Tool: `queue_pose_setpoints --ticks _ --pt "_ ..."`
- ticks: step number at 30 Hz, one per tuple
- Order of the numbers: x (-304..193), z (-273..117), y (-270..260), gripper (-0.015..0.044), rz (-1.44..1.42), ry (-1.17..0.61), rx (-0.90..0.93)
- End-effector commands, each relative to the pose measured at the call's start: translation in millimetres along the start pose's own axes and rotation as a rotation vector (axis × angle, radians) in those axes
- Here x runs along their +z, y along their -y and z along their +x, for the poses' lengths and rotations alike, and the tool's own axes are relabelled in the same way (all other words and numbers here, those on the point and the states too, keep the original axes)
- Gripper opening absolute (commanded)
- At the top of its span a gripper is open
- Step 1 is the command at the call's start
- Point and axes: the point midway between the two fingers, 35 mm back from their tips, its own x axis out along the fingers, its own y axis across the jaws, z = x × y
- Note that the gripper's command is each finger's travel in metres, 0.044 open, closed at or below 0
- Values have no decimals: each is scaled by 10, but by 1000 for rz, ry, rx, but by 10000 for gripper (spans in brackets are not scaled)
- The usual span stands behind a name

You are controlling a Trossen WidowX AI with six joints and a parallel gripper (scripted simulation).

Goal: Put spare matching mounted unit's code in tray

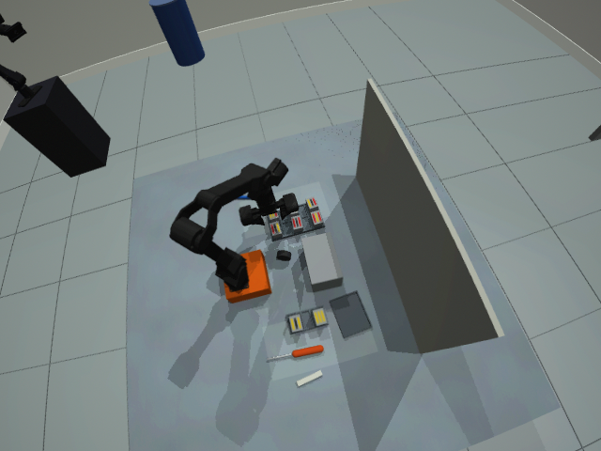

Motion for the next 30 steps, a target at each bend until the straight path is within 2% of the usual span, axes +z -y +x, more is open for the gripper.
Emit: queue_pose_setpoints --ticks 1,30 --pt "2 49 9 300 4 -2 -3" --pt "17 531 27 300 4 -3 -3"
